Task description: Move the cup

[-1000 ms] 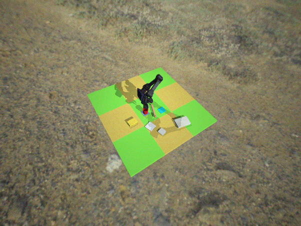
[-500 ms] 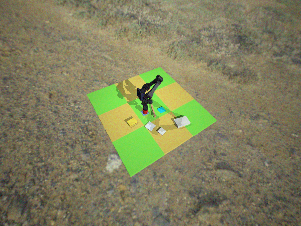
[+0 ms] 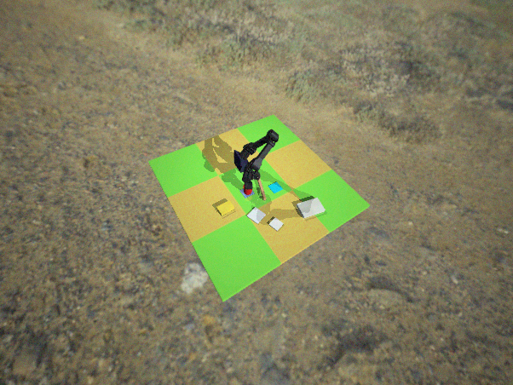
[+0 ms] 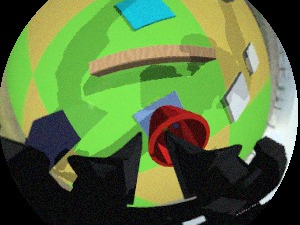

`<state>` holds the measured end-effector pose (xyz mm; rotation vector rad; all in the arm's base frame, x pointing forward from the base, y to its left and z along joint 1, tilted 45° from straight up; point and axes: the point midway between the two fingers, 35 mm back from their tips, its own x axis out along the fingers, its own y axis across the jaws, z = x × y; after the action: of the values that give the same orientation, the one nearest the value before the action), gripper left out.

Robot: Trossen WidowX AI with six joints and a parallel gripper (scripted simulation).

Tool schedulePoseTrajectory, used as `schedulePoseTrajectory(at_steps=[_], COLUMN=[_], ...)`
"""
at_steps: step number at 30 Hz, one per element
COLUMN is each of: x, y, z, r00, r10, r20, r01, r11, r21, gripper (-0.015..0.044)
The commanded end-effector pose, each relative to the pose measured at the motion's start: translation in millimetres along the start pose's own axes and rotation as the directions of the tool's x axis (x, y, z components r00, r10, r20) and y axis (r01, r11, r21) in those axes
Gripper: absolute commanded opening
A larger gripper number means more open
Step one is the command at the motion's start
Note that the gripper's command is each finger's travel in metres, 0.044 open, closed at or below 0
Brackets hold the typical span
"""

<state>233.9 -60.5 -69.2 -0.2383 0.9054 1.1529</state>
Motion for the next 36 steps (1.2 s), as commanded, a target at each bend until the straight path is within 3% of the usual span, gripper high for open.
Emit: schedulePoseTrajectory(at_steps=[1, 10, 13, 23, 36], x=[8, 14, 12, 12, -15], y=[3, 3, 2, 2, 1], z=[1, 1, 0, 0, 0], r00=[1.0, 1.0, 1.0, 1.0, 1.0], r10=[0.004, 0.005, 0.004, 0.004, 0.003], r20=[0.008, 0.009, 0.002, 0.002, 0.003], r01=[-0.004, -0.005, -0.004, -0.004, -0.003], r11=[1.0, 1.0, 1.0, 1.0, 1.0], r21=[0.007, 0.007, 0.002, 0.002, 0.005], gripper=[0.0148, 0.0148, 0.0069, 0.0002, 0.0])
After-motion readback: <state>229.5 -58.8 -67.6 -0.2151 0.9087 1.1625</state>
